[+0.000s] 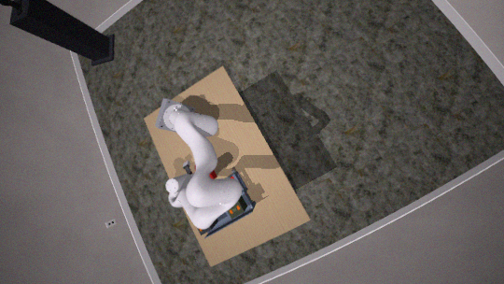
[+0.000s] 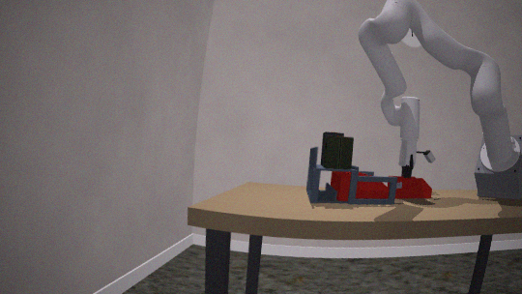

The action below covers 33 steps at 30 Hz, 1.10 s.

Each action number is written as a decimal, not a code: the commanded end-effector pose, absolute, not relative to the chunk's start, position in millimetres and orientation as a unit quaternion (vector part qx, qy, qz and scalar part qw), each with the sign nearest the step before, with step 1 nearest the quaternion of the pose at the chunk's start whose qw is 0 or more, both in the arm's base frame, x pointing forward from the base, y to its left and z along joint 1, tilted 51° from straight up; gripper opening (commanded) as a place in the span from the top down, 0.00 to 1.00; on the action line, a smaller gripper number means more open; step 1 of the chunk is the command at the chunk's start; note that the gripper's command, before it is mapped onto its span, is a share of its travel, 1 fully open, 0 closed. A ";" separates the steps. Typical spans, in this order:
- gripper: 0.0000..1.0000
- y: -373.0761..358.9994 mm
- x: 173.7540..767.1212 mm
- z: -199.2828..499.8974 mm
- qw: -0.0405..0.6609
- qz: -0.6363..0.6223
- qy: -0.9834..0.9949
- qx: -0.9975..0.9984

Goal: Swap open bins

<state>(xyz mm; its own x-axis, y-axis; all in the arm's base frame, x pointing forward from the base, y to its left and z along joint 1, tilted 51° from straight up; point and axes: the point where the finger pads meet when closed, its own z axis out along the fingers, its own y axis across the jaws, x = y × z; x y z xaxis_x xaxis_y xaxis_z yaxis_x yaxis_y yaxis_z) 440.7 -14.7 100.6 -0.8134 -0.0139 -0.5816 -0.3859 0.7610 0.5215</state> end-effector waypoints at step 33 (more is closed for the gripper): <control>0.74 -19.1 438.3 104.6 0.285 0.327 0.894 -0.112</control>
<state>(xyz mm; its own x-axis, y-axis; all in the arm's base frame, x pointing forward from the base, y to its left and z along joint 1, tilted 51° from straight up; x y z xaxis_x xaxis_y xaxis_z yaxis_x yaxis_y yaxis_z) 439.1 -17.1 102.9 -0.8134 -0.0139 -0.5816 -0.3859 0.7610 0.5215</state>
